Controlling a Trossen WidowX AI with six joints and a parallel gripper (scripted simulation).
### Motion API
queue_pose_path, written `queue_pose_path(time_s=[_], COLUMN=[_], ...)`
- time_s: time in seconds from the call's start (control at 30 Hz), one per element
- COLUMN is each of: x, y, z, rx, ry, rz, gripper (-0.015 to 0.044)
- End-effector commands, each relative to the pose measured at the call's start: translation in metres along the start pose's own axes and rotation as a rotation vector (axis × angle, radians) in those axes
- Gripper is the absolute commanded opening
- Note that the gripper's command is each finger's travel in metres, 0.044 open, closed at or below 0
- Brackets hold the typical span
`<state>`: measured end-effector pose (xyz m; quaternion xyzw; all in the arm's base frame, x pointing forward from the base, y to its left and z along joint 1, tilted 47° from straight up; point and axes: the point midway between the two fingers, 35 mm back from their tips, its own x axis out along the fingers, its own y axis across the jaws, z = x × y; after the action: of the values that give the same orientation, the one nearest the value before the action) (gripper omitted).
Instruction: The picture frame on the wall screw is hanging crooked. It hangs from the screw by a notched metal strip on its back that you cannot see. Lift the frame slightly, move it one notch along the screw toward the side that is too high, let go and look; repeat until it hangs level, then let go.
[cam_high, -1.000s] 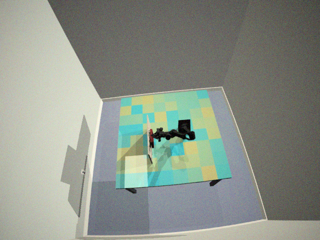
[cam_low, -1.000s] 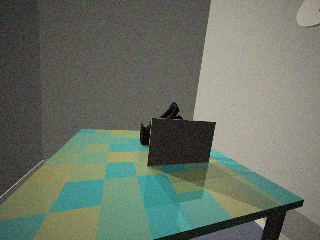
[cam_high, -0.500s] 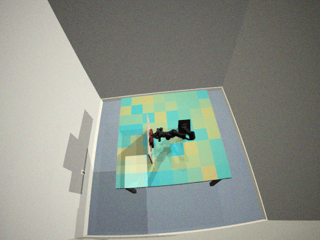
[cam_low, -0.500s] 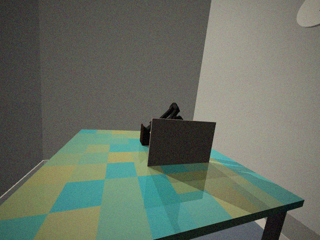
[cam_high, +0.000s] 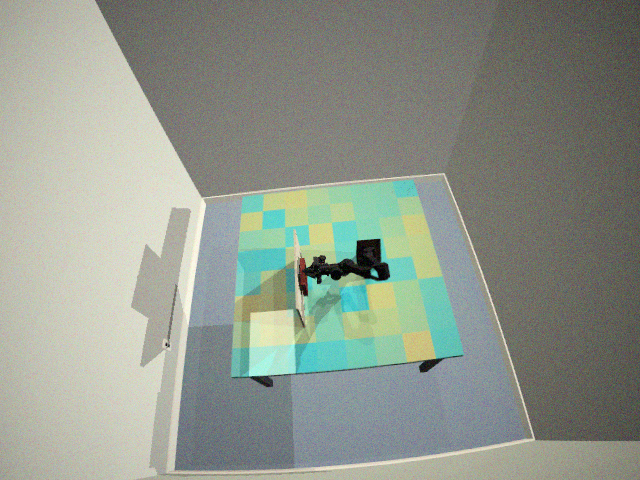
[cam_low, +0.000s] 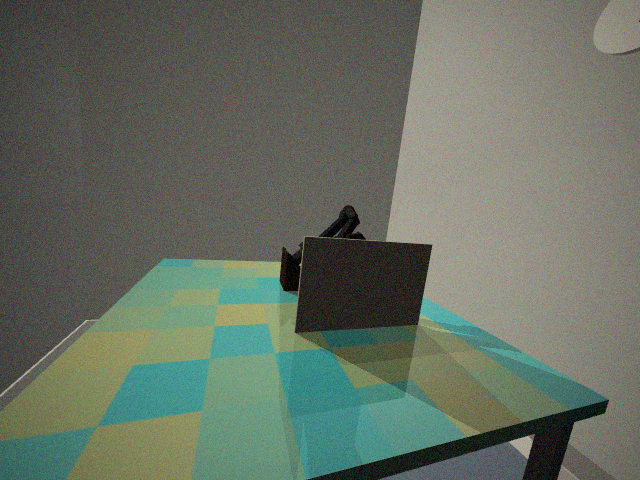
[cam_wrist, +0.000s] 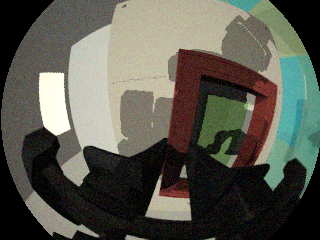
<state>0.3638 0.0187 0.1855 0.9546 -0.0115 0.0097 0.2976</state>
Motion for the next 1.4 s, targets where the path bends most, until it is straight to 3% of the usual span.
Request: queue_pose_path(time_s=[0.0,1.37], x=[0.0000,0.0001], y=[0.0012,-0.0018], z=[-0.0002,-0.0005], rx=[0.004,-0.120], ry=[-0.001,-0.001], rz=[0.014,0.005], gripper=[0.0000,0.0000])
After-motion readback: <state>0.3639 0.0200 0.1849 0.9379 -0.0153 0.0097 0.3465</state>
